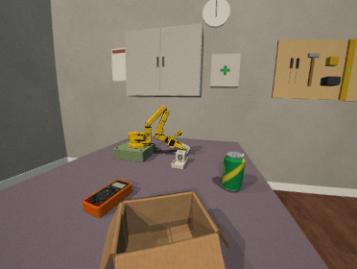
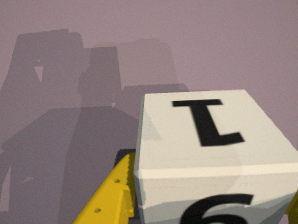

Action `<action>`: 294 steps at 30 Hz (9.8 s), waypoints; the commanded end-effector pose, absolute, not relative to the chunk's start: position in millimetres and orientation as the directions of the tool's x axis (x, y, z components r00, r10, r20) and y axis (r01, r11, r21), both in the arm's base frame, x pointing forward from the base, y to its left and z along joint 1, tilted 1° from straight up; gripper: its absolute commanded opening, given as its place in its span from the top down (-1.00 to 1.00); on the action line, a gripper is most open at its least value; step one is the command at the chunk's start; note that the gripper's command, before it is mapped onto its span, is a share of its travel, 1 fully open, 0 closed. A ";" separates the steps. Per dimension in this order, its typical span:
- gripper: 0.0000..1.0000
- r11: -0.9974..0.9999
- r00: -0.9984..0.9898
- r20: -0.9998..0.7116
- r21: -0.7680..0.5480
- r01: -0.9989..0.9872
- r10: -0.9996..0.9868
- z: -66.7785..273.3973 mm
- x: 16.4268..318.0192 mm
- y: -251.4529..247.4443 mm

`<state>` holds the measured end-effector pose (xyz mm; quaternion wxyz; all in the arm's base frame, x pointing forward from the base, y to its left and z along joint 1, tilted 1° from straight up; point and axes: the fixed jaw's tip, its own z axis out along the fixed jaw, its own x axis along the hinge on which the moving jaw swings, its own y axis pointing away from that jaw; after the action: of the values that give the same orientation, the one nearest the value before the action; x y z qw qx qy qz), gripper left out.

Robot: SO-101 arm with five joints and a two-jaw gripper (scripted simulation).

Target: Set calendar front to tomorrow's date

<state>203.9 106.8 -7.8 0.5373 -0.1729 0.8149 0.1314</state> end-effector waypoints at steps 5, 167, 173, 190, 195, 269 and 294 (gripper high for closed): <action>0.42 0.907 -0.351 -0.926 0.022 -0.421 -0.140 -7.4 205.5 106.1; 0.30 0.689 -0.529 -0.614 0.721 -0.072 0.586 70.3 250.7 130.5; 0.30 0.720 -0.543 -0.636 0.689 -0.080 0.548 70.4 252.0 131.0; 0.30 0.797 -0.592 -0.678 0.596 -0.097 0.436 74.4 251.2 130.8; 0.30 0.815 -0.607 -0.685 0.570 -0.102 0.403 76.3 249.2 129.9; 0.30 0.970 -0.879 -0.477 0.210 -0.124 -0.009 50.6 218.2 115.6; 0.30 0.984 -0.976 -0.140 0.045 -0.172 -0.164 18.8 203.6 108.1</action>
<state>206.3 110.0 29.8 0.1520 -0.0624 0.9844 0.0630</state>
